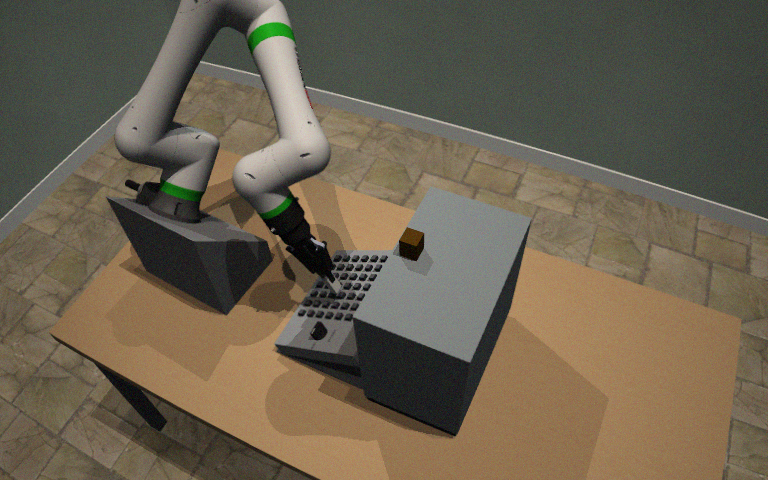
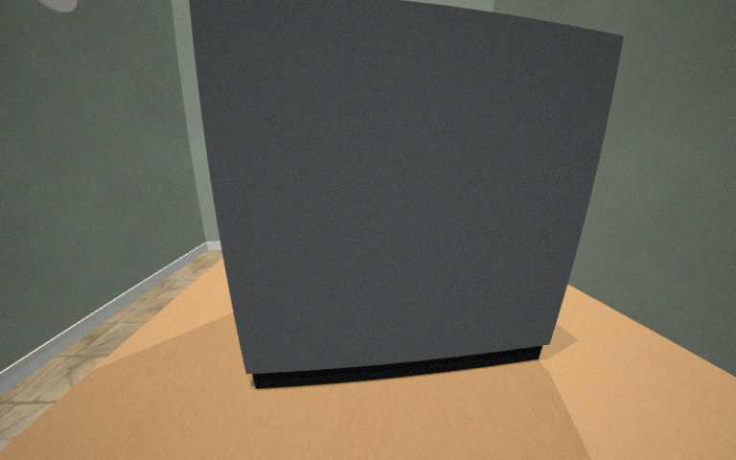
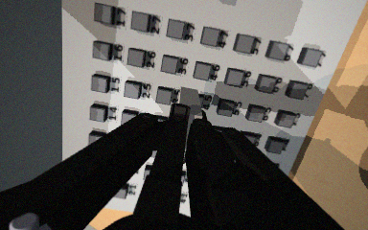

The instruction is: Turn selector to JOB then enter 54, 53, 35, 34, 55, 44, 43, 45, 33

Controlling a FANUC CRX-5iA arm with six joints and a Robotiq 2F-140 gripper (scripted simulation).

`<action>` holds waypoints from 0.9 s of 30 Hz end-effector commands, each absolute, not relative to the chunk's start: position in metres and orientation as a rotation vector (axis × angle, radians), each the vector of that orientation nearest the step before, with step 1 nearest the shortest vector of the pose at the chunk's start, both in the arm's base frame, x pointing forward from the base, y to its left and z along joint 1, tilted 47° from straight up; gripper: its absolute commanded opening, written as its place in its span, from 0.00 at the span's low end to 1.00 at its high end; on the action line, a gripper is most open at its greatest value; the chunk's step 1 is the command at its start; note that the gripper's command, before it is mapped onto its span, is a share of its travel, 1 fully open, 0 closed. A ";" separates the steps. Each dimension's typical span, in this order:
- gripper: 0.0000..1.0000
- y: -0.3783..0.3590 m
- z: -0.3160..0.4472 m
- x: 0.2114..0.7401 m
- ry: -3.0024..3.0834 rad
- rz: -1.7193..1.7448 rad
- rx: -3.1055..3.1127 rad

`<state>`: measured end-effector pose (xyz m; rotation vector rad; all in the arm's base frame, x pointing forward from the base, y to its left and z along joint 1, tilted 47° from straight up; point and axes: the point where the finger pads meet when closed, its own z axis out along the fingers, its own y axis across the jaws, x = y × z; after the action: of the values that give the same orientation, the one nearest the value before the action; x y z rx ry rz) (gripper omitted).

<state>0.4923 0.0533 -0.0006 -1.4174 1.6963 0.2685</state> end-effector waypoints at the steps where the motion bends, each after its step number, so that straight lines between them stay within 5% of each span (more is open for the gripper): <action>1: 0.00 0.059 0.012 0.498 1.700 0.269 -1.413; 27: 0.00 0.087 0.028 0.519 1.700 0.269 -1.413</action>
<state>0.5176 0.0854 0.0294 -1.4131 1.7002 0.2693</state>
